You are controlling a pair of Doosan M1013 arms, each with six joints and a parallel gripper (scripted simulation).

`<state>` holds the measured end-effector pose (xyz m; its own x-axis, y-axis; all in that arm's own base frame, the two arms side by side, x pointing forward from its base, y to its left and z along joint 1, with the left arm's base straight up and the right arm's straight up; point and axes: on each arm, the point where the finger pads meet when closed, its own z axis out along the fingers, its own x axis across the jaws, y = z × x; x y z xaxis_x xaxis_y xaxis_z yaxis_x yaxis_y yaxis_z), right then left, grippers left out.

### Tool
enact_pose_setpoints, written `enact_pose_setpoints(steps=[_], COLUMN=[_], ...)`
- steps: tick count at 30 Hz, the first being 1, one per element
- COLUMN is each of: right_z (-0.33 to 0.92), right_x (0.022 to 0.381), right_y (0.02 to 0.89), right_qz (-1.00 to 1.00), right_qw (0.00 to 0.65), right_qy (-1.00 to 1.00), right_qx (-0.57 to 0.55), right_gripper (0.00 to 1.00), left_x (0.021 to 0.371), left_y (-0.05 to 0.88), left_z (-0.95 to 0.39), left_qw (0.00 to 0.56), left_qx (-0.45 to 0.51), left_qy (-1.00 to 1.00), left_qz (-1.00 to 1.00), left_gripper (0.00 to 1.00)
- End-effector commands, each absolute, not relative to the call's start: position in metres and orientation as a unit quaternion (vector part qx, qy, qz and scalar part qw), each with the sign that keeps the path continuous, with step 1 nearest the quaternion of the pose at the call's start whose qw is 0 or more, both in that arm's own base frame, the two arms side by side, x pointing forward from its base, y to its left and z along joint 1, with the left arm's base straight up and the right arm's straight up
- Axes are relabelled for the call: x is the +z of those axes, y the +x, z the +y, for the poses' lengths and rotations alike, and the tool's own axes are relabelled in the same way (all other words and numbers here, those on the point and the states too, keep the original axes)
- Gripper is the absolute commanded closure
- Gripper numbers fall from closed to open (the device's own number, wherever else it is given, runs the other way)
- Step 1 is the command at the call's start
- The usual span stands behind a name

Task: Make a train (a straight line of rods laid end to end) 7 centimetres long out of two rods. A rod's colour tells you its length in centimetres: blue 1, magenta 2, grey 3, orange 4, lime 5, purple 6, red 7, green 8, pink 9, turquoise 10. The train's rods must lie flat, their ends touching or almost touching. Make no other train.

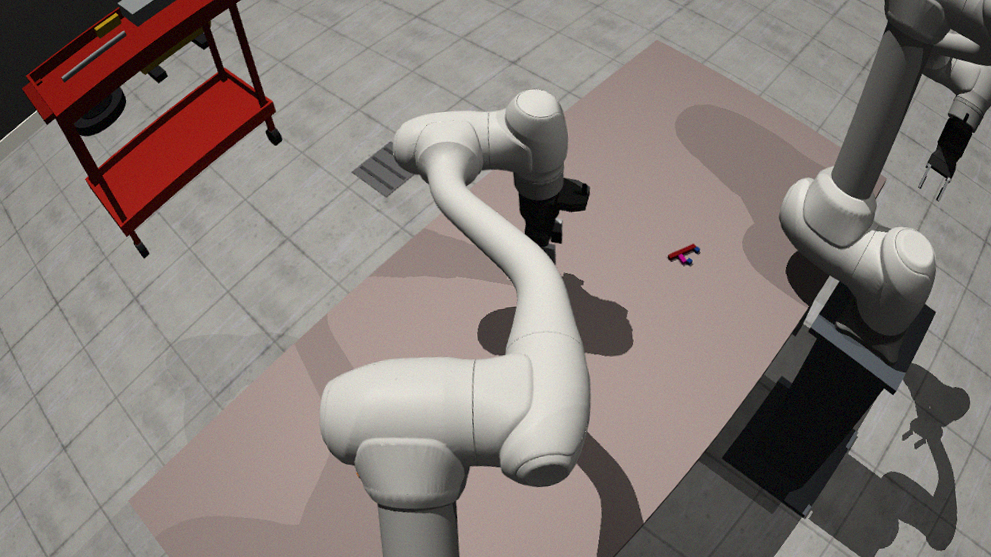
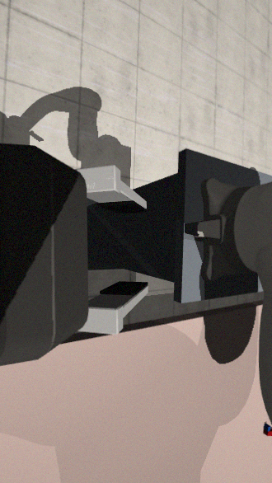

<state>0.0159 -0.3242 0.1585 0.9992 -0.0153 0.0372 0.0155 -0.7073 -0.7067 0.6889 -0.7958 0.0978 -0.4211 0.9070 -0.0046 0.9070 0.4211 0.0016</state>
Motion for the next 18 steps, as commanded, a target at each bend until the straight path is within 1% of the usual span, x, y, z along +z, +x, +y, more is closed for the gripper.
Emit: enact_pose_setpoints(steps=[1, 13, 15, 18], right_z=[-0.324, -0.324, -0.324, -0.324], right_x=[0.159, 0.159, 0.159, 0.159], right_y=[0.016, 0.016, 0.016, 0.016], right_qz=[0.0, 0.0, 0.0, 0.0], right_qw=[0.382, 0.382, 0.382, 0.382], right_qy=[-0.924, -0.924, -0.924, -0.924], right_qx=[-0.02, -0.02, -0.02, -0.02], right_gripper=[0.0, 0.0, 0.0, 0.0], left_x=[0.097, 0.087, 0.087, 0.083], left_y=[0.67, 0.578, 0.578, 0.543], left_z=[-0.834, -0.95, -0.95, -0.982], left_qw=[0.001, 0.001, 0.001, 0.001], left_qx=[0.0, 0.0, 0.0, 0.0], left_qy=[0.571, 0.679, 0.679, 0.711], left_qz=[0.821, 0.734, 0.734, 0.703], left_gripper=[0.0, 0.0, 0.0, 0.0])
